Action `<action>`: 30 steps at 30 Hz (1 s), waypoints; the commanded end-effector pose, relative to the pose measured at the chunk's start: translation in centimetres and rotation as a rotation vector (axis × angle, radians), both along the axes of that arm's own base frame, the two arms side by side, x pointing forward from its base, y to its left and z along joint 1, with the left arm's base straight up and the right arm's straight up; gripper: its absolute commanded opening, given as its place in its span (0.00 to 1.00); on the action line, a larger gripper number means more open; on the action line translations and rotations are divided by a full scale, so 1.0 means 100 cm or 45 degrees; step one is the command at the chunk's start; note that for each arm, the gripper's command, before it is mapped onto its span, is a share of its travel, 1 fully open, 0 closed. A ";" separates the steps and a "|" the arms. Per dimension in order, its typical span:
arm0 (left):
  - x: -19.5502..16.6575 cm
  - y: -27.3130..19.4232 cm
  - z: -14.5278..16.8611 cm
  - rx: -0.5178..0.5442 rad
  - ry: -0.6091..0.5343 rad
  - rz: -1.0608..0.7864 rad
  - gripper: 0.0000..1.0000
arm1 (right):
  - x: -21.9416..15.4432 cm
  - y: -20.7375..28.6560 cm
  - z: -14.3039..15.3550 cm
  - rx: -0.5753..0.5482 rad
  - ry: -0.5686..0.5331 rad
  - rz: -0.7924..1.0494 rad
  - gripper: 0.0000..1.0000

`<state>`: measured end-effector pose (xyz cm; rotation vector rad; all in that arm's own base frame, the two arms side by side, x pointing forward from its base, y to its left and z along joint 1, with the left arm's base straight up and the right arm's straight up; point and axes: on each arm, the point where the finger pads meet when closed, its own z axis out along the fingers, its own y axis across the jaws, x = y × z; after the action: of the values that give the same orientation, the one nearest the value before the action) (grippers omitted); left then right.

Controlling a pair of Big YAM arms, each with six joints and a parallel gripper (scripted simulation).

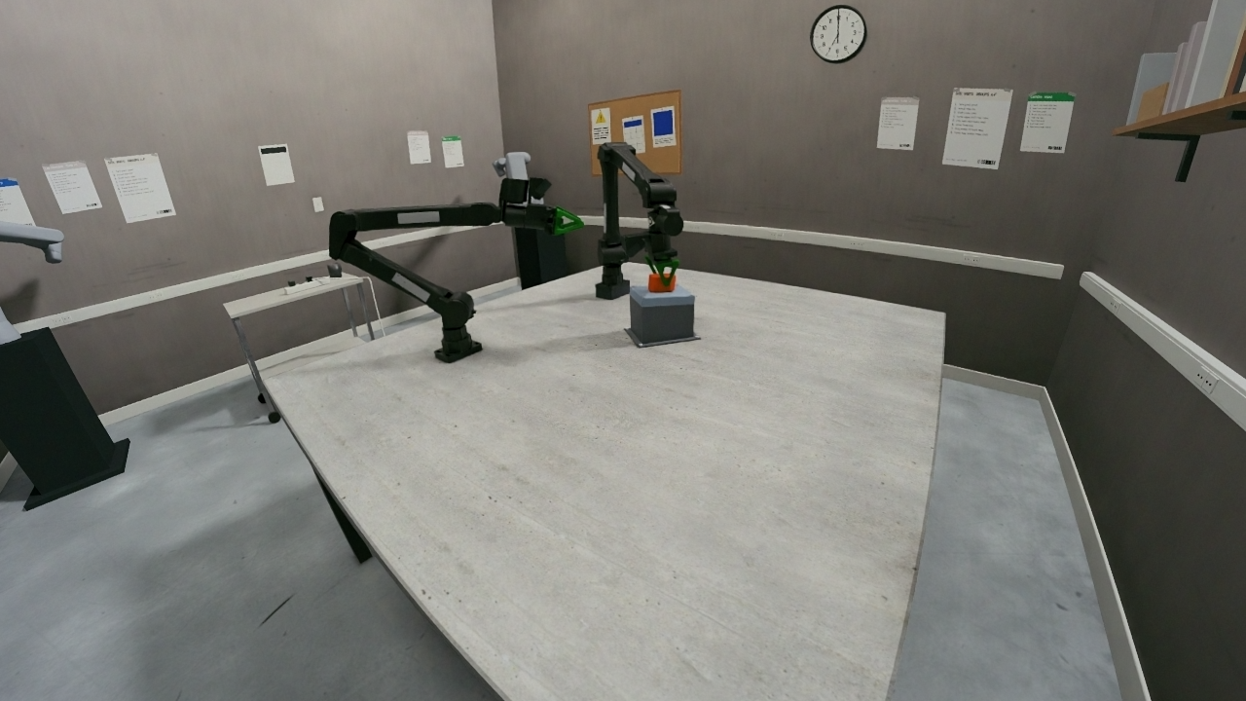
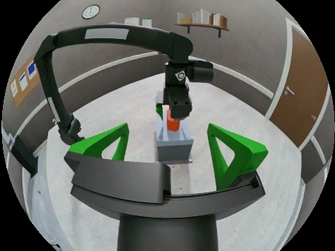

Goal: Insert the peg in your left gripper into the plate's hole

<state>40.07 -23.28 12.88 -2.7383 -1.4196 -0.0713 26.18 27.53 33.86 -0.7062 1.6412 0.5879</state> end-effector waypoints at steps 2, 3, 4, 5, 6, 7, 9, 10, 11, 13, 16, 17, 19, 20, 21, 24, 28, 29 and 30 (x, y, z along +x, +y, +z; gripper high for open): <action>0.010 -0.017 0.049 -0.072 -0.111 -0.003 0.69 | 0.002 0.002 0.017 0.028 -0.024 0.000 1.00; 0.009 -0.017 0.054 -0.073 -0.116 -0.002 0.69 | 0.002 0.002 0.017 0.028 -0.024 0.000 1.00; 0.009 -0.017 0.057 -0.074 -0.117 -0.002 0.69 | 0.002 0.002 0.017 0.028 -0.024 0.000 1.00; 0.009 -0.016 0.062 -0.075 -0.116 0.000 0.69 | 0.002 0.002 0.017 0.028 -0.024 0.000 1.00; 0.009 -0.016 0.062 -0.075 -0.116 0.000 0.69 | 0.002 0.002 0.017 0.028 -0.024 0.000 1.00; 0.009 -0.016 0.062 -0.075 -0.116 0.000 0.69 | 0.002 0.002 0.017 0.028 -0.024 0.000 1.00; 0.012 -0.014 0.060 -0.062 -0.097 0.011 0.81 | 0.002 0.002 0.017 0.028 -0.024 0.000 1.00; 0.015 -0.011 0.050 -0.043 -0.068 0.007 0.92 | 0.002 0.002 0.017 0.028 -0.024 0.000 1.00; 0.015 -0.011 0.053 -0.042 -0.067 0.006 1.00 | 0.002 0.002 0.017 0.028 -0.024 0.000 1.00; 0.012 -0.014 0.073 -0.057 -0.090 0.012 1.00 | 0.002 0.002 0.017 0.028 -0.024 0.000 1.00; 0.005 -0.019 0.108 -0.081 -0.122 -0.003 1.00 | 0.002 0.002 0.017 0.028 -0.024 0.000 1.00; 0.005 -0.019 0.113 -0.081 -0.124 -0.003 1.00 | 0.002 0.002 0.017 0.028 -0.024 0.000 1.00; 0.004 -0.020 0.124 -0.080 -0.124 -0.002 1.00 | 0.002 0.002 0.017 0.028 -0.024 0.000 1.00; 0.005 -0.020 0.126 -0.074 -0.114 -0.002 1.00 | 0.002 0.002 0.017 0.028 -0.024 0.000 1.00; 0.006 -0.021 0.127 -0.066 -0.103 -0.001 1.00 | 0.002 0.002 0.017 0.028 -0.024 0.000 1.00; 0.006 -0.020 0.131 -0.066 -0.101 0.004 1.00 | 0.002 0.002 0.017 0.028 -0.024 0.000 1.00; 0.014 -0.015 0.126 -0.040 -0.064 0.006 1.00 | 0.002 0.002 0.017 0.028 -0.024 0.000 1.00; 0.015 -0.013 0.128 -0.035 -0.055 0.005 1.00 | 0.002 0.002 0.017 0.028 -0.024 0.000 1.00; 0.015 -0.013 0.129 -0.030 -0.048 0.002 1.00 | 0.002 0.002 0.017 0.028 -0.024 0.000 1.00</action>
<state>40.03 -24.37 24.48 -2.7686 -1.4316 -0.1028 26.18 27.53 33.86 -0.7062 1.6412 0.5879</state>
